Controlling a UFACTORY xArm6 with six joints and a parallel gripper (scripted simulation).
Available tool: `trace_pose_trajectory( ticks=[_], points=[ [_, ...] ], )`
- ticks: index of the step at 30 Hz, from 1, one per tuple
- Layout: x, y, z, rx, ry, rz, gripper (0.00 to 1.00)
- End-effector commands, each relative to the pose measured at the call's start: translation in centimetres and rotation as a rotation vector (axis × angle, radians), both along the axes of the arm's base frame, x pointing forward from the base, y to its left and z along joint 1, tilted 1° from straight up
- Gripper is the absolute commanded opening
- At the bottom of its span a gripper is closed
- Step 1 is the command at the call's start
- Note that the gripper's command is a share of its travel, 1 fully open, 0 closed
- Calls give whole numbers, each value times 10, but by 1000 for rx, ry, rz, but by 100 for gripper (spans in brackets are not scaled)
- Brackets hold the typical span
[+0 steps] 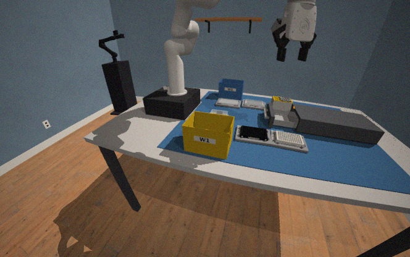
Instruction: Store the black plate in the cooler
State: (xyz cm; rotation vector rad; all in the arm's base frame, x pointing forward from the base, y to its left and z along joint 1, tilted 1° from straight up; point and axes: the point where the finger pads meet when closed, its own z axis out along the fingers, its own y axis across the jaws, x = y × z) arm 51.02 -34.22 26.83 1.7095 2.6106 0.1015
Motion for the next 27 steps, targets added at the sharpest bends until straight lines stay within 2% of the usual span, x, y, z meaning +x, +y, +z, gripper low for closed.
trace_pose_trajectory(
  ticks=[1,17,27],
  points=[
    [1,0,3,-3,-4,0,100],
    [1,0,3,-3,-4,0,100],
    [6,42,-7,7,12,-315,100]
  ],
)
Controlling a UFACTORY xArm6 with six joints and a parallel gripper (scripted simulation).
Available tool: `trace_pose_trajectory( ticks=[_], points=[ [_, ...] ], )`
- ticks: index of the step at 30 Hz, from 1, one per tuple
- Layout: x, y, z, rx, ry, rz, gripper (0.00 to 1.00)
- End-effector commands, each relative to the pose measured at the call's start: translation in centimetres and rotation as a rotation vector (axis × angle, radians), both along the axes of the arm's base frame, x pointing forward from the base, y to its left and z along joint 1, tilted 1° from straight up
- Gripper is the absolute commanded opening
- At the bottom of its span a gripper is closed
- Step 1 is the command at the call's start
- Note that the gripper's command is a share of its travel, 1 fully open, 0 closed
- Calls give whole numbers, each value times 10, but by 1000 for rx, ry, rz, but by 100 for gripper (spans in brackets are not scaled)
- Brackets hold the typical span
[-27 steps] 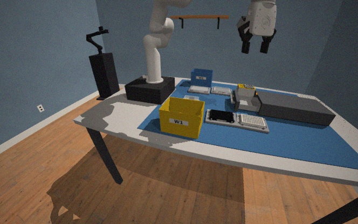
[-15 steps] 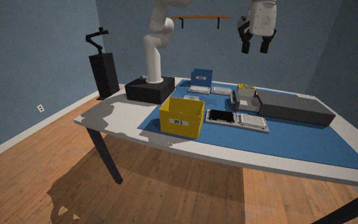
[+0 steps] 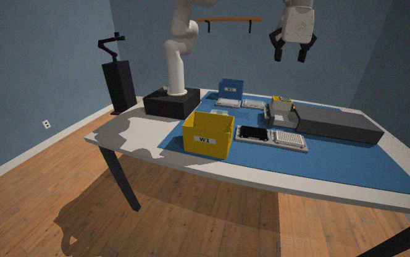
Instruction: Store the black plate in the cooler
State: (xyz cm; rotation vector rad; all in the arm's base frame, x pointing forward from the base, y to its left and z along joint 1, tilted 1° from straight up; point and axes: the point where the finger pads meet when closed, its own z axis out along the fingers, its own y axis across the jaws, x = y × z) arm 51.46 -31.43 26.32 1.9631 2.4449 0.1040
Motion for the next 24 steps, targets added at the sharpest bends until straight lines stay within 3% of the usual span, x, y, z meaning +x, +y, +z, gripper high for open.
trace_pose_trajectory(
  ticks=[1,21,24],
  points=[
    [2,19,-3,-8,0,-156,100],
    [-4,88,-26,6,31,-662,100],
    [-4,88,-26,6,31,-667,100]
  ],
)
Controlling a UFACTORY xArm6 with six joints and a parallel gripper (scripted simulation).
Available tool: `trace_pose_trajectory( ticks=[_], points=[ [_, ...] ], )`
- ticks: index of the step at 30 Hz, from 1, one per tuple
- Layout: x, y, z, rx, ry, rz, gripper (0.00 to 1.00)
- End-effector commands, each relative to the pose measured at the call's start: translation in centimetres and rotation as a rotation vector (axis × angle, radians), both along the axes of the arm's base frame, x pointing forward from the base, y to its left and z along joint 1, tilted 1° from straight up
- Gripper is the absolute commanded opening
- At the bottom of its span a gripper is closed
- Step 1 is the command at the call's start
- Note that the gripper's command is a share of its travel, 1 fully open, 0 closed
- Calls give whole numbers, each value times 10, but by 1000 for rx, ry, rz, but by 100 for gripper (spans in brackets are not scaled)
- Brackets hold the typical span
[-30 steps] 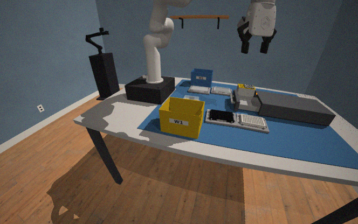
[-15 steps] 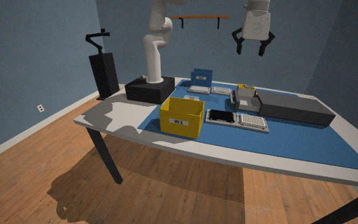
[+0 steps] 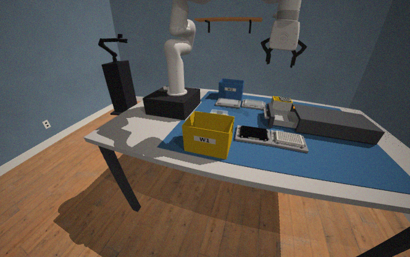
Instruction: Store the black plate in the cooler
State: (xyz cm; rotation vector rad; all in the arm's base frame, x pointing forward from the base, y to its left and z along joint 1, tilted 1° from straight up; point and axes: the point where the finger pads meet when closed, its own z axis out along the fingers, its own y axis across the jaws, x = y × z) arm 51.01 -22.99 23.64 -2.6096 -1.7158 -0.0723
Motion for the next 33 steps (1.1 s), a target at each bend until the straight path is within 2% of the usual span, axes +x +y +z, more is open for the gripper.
trace_pose_trajectory(
  ticks=[1,15,17,30,33],
  points=[
    [-1,8,-1,-12,-6,-76,100],
    [-16,60,-21,-7,13,-460,100],
    [-16,60,-21,-7,13,-460,100],
    [-39,105,-42,-5,26,-819,100],
    [-42,110,-44,-4,27,-856,100]
  ],
)
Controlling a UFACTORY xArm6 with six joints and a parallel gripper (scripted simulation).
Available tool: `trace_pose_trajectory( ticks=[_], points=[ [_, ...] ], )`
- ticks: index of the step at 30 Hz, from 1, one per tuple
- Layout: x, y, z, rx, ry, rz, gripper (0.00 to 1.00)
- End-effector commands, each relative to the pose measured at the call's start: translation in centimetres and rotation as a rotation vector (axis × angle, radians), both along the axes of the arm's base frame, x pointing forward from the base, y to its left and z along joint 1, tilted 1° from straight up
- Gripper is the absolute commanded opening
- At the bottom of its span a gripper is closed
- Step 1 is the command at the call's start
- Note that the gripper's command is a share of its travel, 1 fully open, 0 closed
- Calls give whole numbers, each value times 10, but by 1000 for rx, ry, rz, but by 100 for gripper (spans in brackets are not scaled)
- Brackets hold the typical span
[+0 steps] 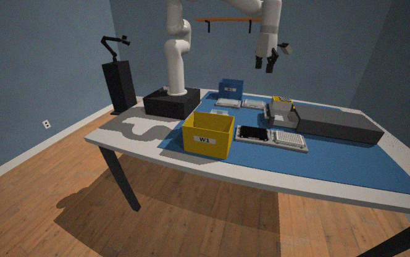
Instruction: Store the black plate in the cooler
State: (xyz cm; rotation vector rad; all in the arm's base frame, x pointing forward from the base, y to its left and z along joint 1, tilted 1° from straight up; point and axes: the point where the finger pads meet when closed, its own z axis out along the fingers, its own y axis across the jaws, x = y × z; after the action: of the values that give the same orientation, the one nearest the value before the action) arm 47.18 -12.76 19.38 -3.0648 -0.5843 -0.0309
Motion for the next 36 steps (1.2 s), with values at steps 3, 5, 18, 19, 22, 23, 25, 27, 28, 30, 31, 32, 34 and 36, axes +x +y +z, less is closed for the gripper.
trace_pose_trajectory(
  ticks=[3,5,18,19,22,23,25,27,28,30,31,32,34,36],
  points=[
    [-8,15,-6,-12,-5,-137,100],
    [-12,21,-8,-12,-4,-178,100],
    [-36,52,-26,-12,3,-456,100],
    [-39,55,-29,-12,4,-489,100],
    [-43,60,-32,-12,4,-530,100],
    [-43,60,-32,-12,4,-530,100],
    [-43,60,-32,-12,4,-530,100],
    [-43,60,-32,-12,4,-530,100],
    [-43,60,-32,-12,4,-530,100],
    [-43,60,-32,-12,4,-530,100],
    [-43,60,-32,-12,4,-530,100],
    [-43,60,-32,-12,4,-530,100],
    [-43,60,-32,-12,4,-530,100],
    [-43,60,-32,-12,4,-530,100]
  ],
)
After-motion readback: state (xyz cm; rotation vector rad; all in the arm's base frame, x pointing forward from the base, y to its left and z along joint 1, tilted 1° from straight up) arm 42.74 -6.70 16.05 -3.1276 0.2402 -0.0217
